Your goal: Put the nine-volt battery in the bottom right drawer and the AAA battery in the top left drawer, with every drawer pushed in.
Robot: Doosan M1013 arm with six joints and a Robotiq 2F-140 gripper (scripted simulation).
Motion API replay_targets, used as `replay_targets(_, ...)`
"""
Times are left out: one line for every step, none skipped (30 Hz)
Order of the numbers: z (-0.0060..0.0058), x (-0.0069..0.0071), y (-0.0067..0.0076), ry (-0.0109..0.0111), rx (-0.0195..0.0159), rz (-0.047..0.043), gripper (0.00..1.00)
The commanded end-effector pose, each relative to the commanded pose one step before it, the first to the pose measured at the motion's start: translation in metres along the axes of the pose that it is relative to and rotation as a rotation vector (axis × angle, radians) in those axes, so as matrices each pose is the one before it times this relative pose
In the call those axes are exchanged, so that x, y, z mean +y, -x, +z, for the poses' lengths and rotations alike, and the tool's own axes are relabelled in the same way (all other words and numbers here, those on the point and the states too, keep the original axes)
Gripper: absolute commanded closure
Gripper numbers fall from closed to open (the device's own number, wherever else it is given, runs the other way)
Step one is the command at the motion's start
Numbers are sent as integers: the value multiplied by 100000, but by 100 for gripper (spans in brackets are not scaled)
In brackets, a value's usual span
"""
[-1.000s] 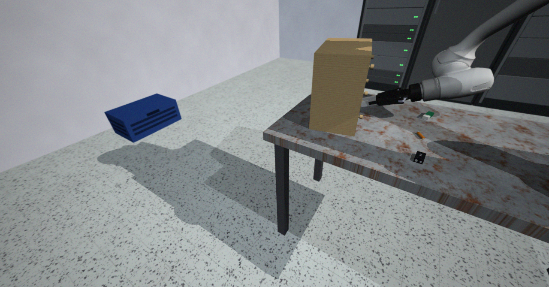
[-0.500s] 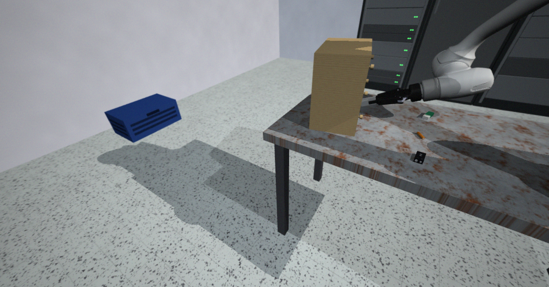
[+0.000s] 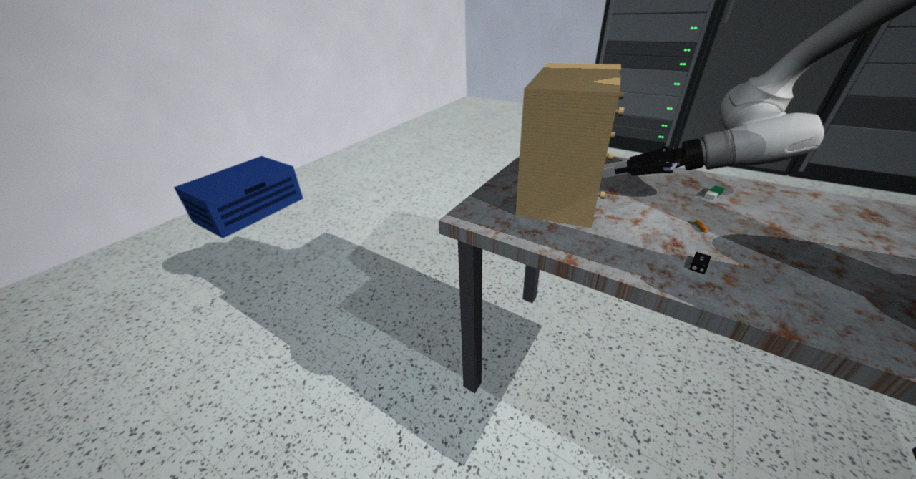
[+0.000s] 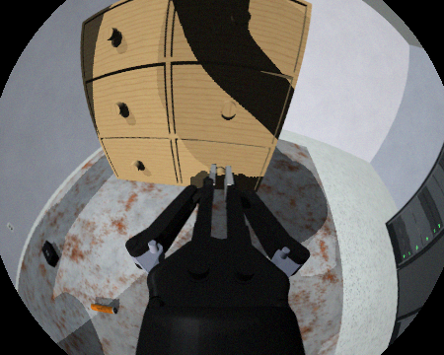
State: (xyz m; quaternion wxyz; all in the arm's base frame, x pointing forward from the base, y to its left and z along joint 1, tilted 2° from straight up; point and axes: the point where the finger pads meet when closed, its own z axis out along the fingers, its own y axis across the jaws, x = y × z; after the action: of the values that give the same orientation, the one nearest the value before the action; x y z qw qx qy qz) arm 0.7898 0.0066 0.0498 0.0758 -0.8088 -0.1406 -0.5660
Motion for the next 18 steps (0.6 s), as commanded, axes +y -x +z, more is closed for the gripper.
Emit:
replay_targets(-3, 1, -13, 3, 14, -4, 92)
replay_targets(0, 0, 0, 0, 0, 0, 92)
replay_targets(0, 0, 0, 0, 0, 0, 92)
replay_targets(-1, 0, 0, 0, 0, 0, 92)
replay_targets(-2, 0, 1, 0, 0, 0, 92)
replay_targets(-3, 0, 1, 0, 0, 0, 92)
replay_targets(-6, 0, 2, 0, 0, 0, 92)
replay_targets(0, 0, 0, 0, 0, 0, 92)
replay_targets(0, 0, 0, 0, 0, 0, 92)
replay_targets(-8, 0, 3, 0, 0, 0, 92)
replay_targets(-11, 0, 4, 0, 0, 0, 92)
replay_targets(-14, 0, 5, 0, 0, 0, 92)
replay_targets(-18, 0, 7, 0, 0, 0, 92)
replay_targets(-22, 0, 8, 0, 0, 0, 92)
replay_targets(-26, 0, 10, 0, 0, 0, 92)
replay_targets(-31, 0, 11, 0, 0, 0, 92)
replay_targets(-35, 0, 13, 0, 0, 0, 92)
replay_targets(-40, 0, 15, 0, 0, 0, 92)
